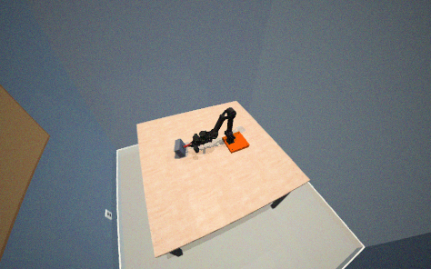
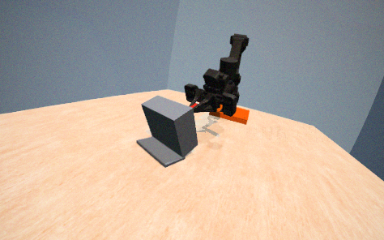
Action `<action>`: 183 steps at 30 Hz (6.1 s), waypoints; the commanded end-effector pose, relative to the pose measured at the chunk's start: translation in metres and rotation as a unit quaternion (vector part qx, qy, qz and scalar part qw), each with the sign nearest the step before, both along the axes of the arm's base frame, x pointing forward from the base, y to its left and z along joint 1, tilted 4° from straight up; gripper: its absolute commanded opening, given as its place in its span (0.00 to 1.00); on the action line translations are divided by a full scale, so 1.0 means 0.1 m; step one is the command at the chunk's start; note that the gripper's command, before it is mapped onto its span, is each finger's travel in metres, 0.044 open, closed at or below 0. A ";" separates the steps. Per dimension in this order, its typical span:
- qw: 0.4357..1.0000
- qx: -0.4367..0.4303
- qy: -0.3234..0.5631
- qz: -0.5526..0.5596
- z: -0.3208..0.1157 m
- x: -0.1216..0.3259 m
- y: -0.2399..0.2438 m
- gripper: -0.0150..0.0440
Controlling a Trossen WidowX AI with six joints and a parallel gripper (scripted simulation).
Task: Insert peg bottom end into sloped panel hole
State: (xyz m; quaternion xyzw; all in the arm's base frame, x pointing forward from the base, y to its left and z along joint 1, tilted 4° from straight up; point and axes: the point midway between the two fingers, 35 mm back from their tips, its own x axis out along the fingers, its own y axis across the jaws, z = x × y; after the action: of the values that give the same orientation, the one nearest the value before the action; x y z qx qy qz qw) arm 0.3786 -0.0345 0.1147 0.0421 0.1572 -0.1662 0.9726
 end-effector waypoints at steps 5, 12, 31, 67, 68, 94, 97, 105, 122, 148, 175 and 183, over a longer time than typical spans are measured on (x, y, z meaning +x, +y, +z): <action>1.000 0.000 0.000 0.000 0.00 -0.01 0.00 0.25; 1.000 0.000 0.000 0.000 0.00 -0.01 0.00 0.25; 1.000 0.000 -0.001 0.000 -0.01 0.06 0.00 0.25; 1.000 0.000 -0.001 0.000 -0.08 0.24 -0.06 0.25; 1.000 0.000 -0.001 0.000 -0.08 0.25 -0.06 0.25; 1.000 0.001 -0.002 -0.003 -0.10 0.31 -0.09 0.25; 1.000 0.001 -0.002 -0.003 -0.10 0.31 -0.09 0.25; 1.000 0.001 -0.002 -0.003 -0.10 0.31 -0.09 0.57; 1.000 0.001 -0.001 -0.002 -0.05 0.24 -0.05 1.00; 1.000 0.001 0.000 -0.001 0.06 0.02 0.06 1.00; 1.000 0.001 0.001 0.001 0.15 -0.21 0.16 1.00; 1.000 0.001 0.001 0.001 0.18 -0.27 0.19 1.00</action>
State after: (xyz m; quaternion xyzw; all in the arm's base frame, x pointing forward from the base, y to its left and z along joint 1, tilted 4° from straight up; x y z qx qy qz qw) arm 0.3542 -0.0158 0.1289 0.0397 0.1627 -0.1629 0.9723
